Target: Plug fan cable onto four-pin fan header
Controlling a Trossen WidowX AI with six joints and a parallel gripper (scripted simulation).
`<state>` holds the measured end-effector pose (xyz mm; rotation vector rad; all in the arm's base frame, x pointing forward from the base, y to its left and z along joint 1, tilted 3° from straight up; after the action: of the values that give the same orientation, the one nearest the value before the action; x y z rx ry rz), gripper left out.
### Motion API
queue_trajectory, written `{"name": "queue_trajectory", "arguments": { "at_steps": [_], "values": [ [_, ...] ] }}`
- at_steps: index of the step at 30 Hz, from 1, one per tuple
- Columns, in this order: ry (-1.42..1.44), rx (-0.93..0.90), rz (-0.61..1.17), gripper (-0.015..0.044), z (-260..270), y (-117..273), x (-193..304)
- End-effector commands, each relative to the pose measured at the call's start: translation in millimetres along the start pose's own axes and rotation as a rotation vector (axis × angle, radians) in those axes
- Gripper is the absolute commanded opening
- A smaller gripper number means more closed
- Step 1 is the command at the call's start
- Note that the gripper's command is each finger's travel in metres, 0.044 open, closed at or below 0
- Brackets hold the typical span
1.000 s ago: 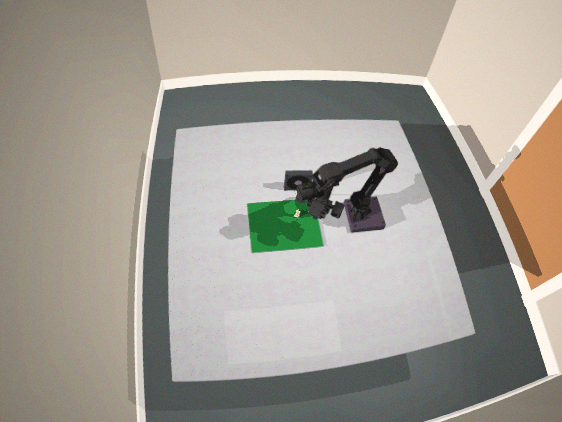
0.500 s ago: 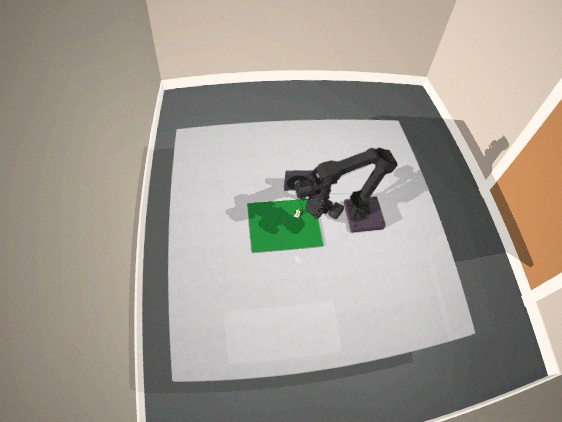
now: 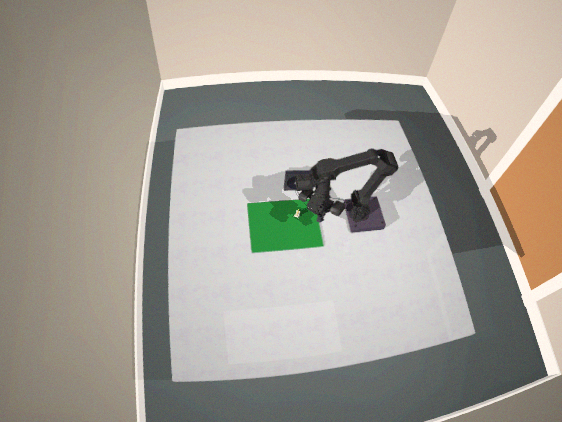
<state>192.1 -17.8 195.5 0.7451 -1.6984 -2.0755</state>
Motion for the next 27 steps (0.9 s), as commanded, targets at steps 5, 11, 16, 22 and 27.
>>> {"name": "queue_trajectory", "arguments": {
  "at_steps": [5, 11, 16, 22, 27],
  "values": [
    [0.016, -0.061, -0.089, 0.0, -2.6, -6.1, 11.0],
    [0.025, -0.101, -0.166, 0.0, -4.8, -10.9, 19.6],
    [0.033, -0.127, -0.235, 0.0, -6.3, -14.6, 26.5],
    [0.042, -0.147, -0.324, 0.0, -7.6, -18.6, 34.6],
    [0.05, -0.155, -0.402, 0.0, -8.4, -21.7, 41.2]
  ]
}}
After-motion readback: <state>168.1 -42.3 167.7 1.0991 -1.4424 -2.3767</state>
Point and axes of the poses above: the point midway between the two fingers, 35 mm back from their tips, its own y axis back along the fingers, its own z axis across the jaws, x = y × z, the point moved 8 cm from there along y, back along the fingers, and after that the axes turned 4 degrees about -y, right-handed, at the moved point
